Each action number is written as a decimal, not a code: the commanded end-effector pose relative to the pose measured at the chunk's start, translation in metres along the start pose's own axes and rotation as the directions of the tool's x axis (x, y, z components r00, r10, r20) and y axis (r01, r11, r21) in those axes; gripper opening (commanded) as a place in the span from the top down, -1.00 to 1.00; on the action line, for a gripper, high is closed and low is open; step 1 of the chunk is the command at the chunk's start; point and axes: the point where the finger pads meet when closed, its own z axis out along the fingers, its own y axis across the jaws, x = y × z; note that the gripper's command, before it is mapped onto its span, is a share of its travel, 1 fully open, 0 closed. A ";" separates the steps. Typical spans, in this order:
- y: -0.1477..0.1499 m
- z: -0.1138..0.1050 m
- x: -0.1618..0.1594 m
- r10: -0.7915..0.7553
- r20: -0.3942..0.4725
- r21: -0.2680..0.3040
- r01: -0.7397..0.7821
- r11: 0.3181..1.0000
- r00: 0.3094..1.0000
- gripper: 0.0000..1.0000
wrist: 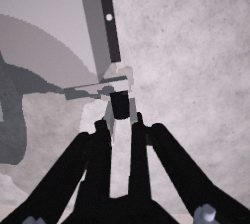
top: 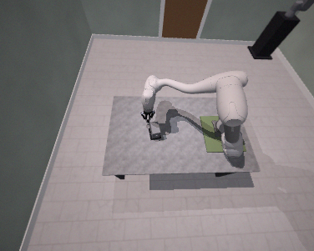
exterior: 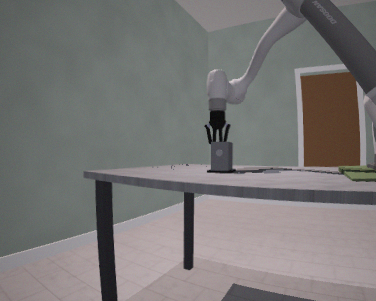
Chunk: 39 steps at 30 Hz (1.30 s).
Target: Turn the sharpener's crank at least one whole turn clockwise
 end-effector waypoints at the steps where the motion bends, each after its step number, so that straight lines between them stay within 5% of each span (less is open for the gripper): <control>1: 0.000 0.001 0.000 0.000 0.000 0.000 0.000 1.000 1.000 1.00; 39: -0.042 0.042 0.000 0.000 0.000 0.000 0.000 1.000 1.000 1.00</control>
